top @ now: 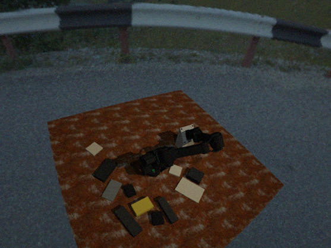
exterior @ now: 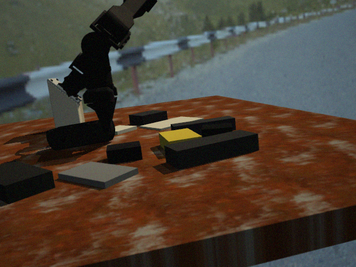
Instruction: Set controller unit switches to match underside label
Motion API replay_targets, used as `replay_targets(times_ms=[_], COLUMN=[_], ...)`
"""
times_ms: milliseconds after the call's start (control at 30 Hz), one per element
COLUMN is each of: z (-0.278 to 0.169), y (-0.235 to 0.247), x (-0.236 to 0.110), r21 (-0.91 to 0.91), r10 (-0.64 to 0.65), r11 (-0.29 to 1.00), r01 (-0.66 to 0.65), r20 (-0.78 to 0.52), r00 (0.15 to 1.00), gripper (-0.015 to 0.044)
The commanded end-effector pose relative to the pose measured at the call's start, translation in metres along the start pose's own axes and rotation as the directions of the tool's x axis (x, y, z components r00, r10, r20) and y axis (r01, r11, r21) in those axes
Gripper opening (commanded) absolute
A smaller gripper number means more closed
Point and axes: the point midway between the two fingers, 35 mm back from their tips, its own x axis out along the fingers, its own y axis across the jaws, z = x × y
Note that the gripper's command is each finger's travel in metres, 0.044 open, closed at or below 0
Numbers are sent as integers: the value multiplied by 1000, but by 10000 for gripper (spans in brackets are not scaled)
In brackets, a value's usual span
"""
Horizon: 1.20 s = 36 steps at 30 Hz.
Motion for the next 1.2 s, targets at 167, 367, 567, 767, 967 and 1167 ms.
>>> replay_targets(times_ms=[167, 367, 567, 767, 967, 1167], z=[5, 2, 1, 1, 3, 59], y=[-2, -1, 0, 0, 0, -2], x=[6, 4, 4, 4, 3, -35], r21=[14, 5, 0, 0, 0, 0], r10=[-5, -2, 0, 0, 0, 0], r11=[1000, 1000, 1000, 1000, 1000, 1000], r01=[5, 2, 0, 0, 0, 0], r20=[8, 3, -1, -1, -1, 0], r00=[1000, 1000, 1000, 1000, 1000, 1000], gripper=[338, 338, 364, 440, 440, 440])
